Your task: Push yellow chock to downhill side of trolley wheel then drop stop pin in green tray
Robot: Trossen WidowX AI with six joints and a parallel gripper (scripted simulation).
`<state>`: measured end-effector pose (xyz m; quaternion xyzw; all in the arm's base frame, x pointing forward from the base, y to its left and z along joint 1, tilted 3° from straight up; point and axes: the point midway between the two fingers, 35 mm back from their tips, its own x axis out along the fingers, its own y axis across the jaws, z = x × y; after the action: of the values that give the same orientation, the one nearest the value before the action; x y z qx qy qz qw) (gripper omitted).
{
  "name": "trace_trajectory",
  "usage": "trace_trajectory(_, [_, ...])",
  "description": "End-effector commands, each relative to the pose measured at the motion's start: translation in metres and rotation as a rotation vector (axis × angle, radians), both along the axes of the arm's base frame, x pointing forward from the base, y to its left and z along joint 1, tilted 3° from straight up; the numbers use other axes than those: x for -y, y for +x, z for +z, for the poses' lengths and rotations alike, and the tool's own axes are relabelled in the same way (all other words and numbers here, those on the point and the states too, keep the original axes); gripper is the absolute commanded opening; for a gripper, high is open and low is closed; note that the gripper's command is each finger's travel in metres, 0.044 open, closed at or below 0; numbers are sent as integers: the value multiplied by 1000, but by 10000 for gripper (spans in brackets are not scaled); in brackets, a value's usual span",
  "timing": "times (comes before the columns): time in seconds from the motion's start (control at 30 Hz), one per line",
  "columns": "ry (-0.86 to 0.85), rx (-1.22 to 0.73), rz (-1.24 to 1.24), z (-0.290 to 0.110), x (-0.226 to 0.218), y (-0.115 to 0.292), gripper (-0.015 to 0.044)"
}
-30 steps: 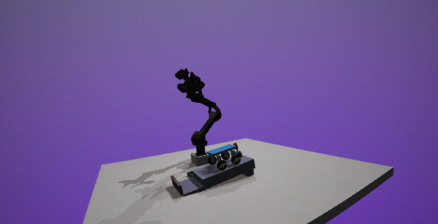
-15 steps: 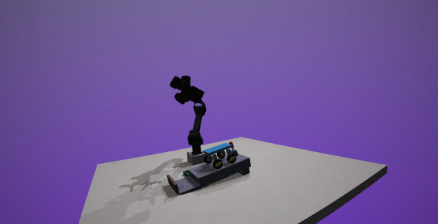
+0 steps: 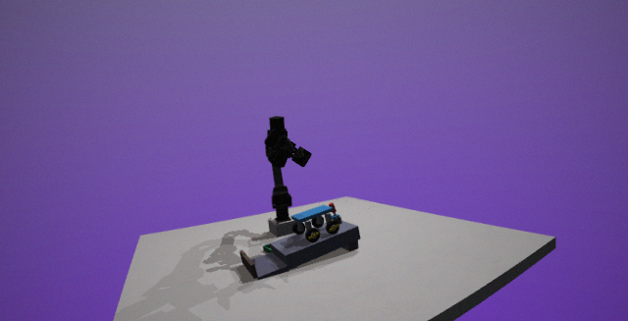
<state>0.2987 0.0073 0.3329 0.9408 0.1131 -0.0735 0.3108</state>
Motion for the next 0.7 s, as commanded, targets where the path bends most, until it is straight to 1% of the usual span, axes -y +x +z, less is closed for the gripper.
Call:
trace_trajectory(0.0, [-39, -97, 64, -22, -20, 4, 190])
trace_trajectory(0.3, [-183, -359, 266, -86, -76, -4, 190])
trace_trajectory(0.67, [-451, -640, 544, -154, -133, -49, 190])
